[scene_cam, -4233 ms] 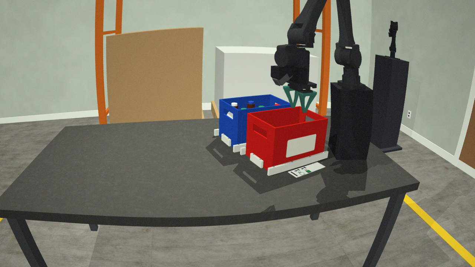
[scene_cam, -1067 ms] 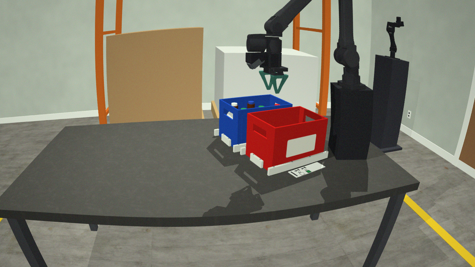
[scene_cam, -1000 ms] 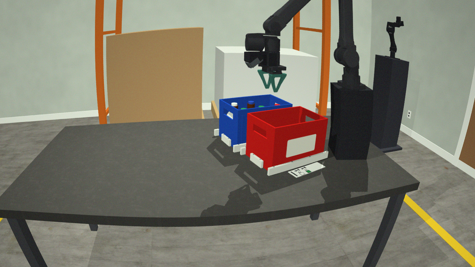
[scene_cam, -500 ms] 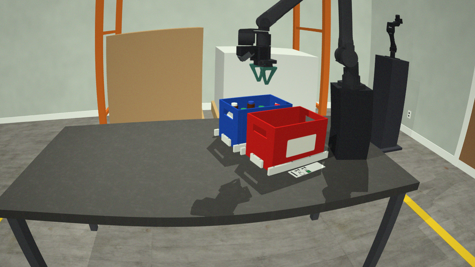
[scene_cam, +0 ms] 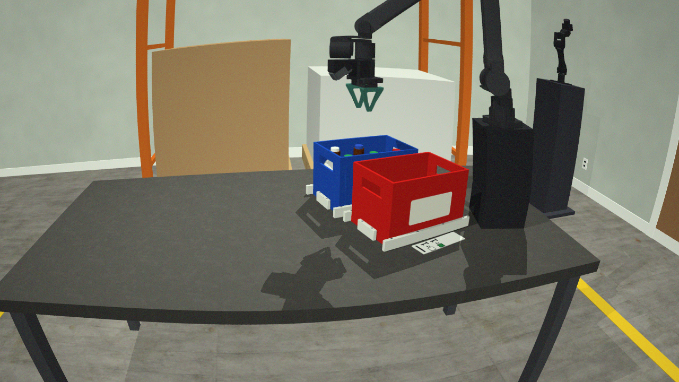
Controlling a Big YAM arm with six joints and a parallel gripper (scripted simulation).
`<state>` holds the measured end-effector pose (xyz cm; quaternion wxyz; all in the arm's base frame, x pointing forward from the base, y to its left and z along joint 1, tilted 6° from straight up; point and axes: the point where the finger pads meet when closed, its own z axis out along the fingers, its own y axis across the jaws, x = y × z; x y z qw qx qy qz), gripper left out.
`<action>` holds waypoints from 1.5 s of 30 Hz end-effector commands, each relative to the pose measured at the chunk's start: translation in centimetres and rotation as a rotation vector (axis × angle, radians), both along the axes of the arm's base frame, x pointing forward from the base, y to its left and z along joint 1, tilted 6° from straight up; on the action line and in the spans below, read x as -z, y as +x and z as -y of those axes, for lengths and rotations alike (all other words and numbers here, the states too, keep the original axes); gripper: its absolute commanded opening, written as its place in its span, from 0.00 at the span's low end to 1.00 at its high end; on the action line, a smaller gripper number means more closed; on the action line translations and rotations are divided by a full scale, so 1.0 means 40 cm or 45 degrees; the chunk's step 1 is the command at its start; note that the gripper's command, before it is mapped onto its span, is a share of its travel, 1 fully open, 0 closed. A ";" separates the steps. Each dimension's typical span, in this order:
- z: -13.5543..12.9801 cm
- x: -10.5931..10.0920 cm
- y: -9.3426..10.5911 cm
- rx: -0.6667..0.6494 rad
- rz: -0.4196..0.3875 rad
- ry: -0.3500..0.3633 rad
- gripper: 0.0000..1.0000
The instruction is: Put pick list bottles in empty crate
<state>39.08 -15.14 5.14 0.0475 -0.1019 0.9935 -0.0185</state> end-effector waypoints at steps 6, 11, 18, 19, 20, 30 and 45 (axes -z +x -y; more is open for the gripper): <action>0.137 -0.061 0.057 -0.014 0.036 -0.017 0.61; 0.174 -0.071 0.062 -0.014 0.036 -0.018 0.61; 0.238 -0.090 0.072 -0.014 0.036 -0.021 0.61; 0.239 -0.090 0.072 -0.014 0.036 -0.021 0.61; 0.240 -0.109 0.073 -0.014 0.053 -0.032 0.61; 0.219 -0.090 0.064 -0.014 0.041 -0.026 0.61; 0.218 -0.091 0.064 -0.014 0.041 -0.026 0.61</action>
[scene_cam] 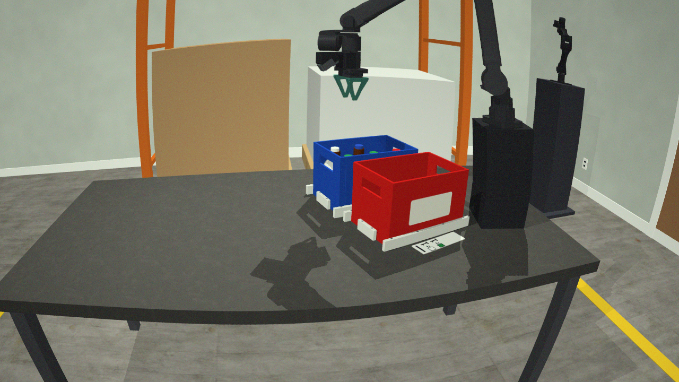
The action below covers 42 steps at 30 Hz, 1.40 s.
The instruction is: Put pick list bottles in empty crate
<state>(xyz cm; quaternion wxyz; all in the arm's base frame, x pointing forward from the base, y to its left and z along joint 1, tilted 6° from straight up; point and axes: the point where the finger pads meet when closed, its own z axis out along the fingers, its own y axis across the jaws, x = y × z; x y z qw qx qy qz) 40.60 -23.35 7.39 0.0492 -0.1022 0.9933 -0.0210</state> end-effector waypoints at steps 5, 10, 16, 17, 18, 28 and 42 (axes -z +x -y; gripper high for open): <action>0.016 -0.069 0.053 -0.038 0.070 -0.039 0.61; 0.014 -0.066 0.054 -0.034 0.065 -0.035 0.61; 0.012 -0.064 0.054 -0.034 0.062 -0.033 0.61; 0.012 -0.064 0.054 -0.034 0.061 -0.032 0.61; 0.012 -0.063 0.054 -0.034 0.060 -0.032 0.61; 0.034 -0.017 0.070 0.080 0.061 -0.018 0.61; 0.105 0.117 0.118 0.528 0.058 0.042 0.61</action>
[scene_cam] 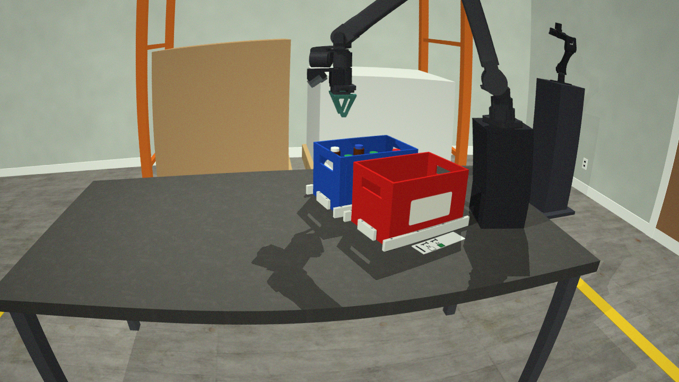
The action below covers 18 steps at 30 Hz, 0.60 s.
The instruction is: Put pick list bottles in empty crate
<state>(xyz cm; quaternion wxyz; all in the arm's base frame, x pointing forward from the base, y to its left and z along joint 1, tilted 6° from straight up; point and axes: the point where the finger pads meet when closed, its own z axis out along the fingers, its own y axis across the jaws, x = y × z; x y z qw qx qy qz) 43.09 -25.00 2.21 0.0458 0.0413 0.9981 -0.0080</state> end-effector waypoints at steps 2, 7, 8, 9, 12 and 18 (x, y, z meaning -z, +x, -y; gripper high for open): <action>0.073 0.010 0.065 0.225 0.054 -0.007 0.61; 0.091 0.055 0.083 0.347 0.048 0.012 0.61; 0.091 0.055 0.083 0.347 0.048 0.012 0.61; 0.069 0.079 0.046 0.426 0.031 0.026 0.61; 0.098 0.094 0.087 0.512 0.043 0.032 0.61; 0.103 0.047 0.092 0.644 0.111 0.019 0.61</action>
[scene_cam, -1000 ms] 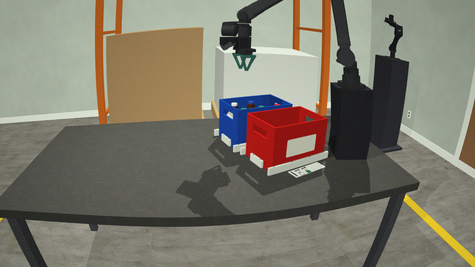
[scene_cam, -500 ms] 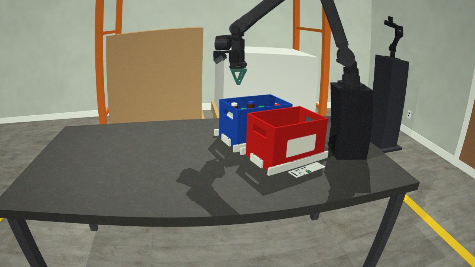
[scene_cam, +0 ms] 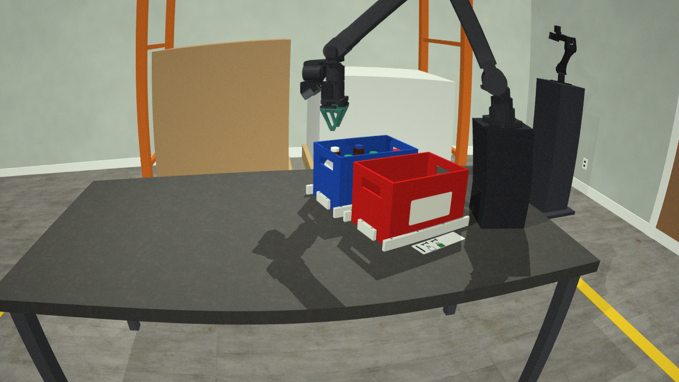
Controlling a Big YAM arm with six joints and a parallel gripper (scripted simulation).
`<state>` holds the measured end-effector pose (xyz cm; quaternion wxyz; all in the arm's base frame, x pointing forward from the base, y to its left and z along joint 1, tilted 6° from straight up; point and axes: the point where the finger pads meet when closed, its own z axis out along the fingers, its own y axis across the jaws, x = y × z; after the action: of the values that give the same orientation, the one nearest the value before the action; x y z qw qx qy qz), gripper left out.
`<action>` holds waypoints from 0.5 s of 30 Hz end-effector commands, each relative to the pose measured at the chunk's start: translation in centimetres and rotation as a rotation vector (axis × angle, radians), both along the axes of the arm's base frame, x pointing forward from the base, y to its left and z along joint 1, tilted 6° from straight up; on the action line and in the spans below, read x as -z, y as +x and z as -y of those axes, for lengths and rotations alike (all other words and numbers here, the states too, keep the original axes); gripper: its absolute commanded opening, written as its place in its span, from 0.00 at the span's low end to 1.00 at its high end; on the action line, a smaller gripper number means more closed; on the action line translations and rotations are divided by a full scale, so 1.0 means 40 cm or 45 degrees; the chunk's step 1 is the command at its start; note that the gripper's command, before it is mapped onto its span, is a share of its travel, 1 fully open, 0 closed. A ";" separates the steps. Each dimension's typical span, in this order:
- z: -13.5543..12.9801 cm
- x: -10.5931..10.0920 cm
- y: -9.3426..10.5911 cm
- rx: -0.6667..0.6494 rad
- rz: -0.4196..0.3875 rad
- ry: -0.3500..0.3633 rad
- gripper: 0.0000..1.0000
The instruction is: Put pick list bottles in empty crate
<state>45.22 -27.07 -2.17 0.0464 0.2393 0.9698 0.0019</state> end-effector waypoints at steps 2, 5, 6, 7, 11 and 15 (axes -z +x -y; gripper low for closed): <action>0.053 -0.061 0.039 0.138 0.090 -0.047 0.61; 0.047 -0.059 0.029 0.138 0.077 -0.038 0.61; 0.047 -0.059 0.029 0.138 0.077 -0.038 0.61; 0.047 -0.059 0.029 0.138 0.077 -0.038 0.61; 0.044 -0.056 0.023 0.138 0.074 -0.036 0.61; 0.041 -0.050 0.016 0.134 0.068 -0.033 0.61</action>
<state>45.45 -27.23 -2.16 0.0518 0.2766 0.9596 0.0016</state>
